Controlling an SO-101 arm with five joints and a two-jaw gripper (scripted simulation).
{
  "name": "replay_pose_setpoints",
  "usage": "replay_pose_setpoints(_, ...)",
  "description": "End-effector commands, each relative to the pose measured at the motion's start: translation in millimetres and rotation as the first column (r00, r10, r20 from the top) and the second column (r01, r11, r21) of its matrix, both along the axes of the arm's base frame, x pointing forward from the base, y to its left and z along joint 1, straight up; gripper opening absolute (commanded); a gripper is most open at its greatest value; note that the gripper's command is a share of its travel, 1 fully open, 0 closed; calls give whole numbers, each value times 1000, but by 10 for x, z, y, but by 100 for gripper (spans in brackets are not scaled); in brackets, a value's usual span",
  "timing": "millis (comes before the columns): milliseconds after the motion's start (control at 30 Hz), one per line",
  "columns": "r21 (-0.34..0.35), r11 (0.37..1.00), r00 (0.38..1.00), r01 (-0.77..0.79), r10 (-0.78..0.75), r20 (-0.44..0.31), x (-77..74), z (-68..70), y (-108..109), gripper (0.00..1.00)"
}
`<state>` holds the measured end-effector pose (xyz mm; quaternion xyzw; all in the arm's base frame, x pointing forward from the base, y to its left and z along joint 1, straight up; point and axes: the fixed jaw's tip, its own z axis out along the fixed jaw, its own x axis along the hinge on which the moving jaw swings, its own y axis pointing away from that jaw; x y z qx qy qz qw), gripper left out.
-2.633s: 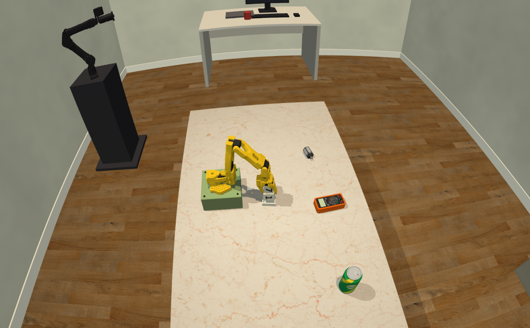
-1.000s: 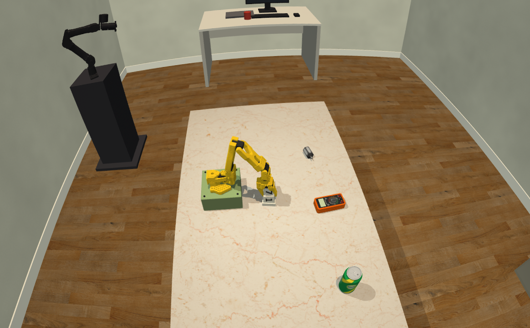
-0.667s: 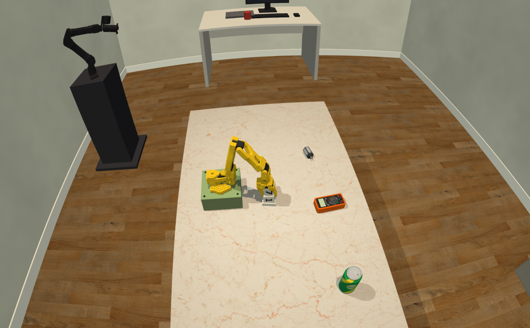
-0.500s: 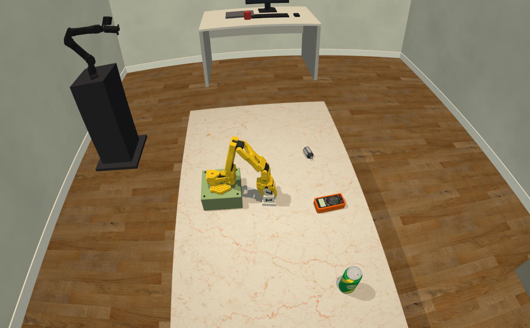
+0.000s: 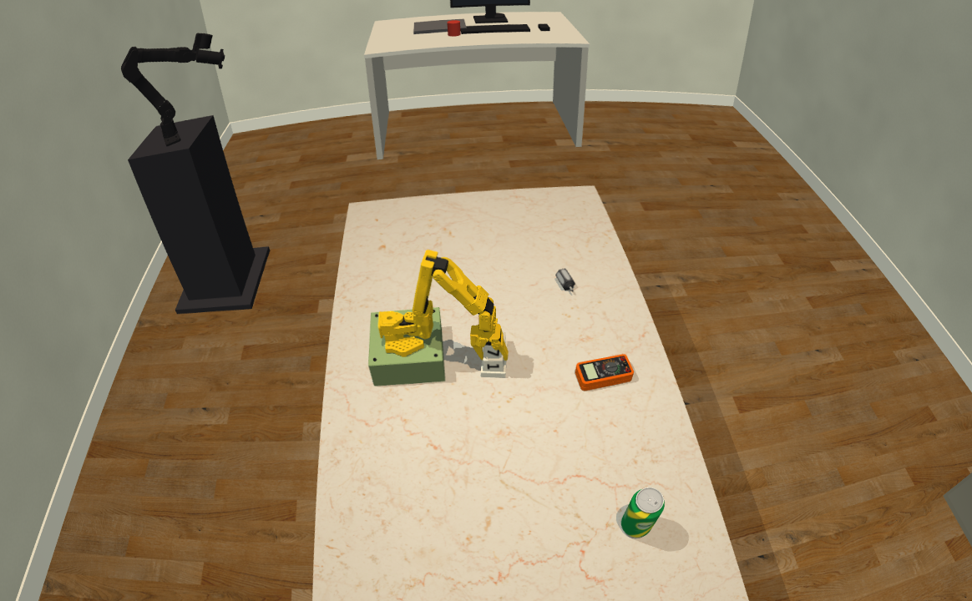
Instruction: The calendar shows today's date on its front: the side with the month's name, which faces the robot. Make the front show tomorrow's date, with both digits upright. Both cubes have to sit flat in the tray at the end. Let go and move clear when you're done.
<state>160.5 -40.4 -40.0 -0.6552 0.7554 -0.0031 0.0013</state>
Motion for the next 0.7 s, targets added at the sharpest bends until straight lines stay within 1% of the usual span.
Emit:
replay_pose_setpoints(0, 4, 1000, 1000, 4, -4, -11, -29, -20, 12, 28)
replay_pose_setpoints(667, 4, 1000, 1000, 4, -4, -11, -29, -20, 12, 36)
